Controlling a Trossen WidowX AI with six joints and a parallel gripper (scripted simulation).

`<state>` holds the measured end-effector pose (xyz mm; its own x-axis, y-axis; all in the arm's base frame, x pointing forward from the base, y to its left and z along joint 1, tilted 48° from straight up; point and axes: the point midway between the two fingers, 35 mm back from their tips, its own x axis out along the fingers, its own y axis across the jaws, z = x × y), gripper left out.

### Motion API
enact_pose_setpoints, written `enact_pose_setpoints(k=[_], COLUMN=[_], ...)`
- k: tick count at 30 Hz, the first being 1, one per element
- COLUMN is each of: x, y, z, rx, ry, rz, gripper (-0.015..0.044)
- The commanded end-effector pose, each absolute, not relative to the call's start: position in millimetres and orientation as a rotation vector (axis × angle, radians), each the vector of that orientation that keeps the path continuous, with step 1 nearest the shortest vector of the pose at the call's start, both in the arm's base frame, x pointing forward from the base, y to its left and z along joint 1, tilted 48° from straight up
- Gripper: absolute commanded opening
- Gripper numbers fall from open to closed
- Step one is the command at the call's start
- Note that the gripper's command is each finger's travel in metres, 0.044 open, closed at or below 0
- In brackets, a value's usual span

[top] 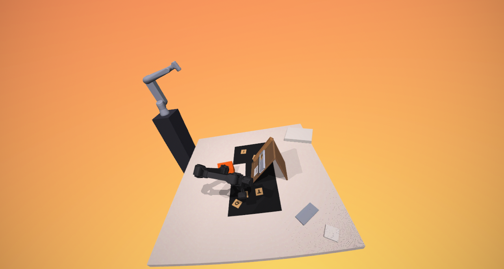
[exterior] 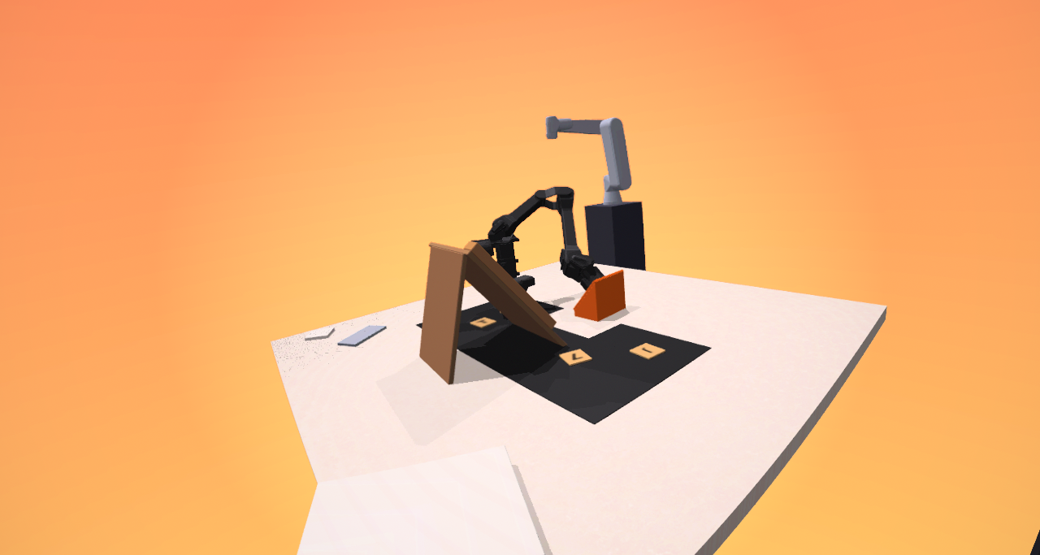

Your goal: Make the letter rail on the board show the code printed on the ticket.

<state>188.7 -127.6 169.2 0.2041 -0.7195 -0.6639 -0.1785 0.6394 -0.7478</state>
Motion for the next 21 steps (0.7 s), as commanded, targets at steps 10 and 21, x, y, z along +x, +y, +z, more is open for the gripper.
enact_pose_setpoints(k=[10, 21], x=[191.0, 192.5], y=[-134.6, -141.2], z=[161.3, 155.6], rx=[-0.844, -0.846], ry=[1.345, 1.344], rz=[-0.439, -0.44], gripper=[0.034, 0.034])
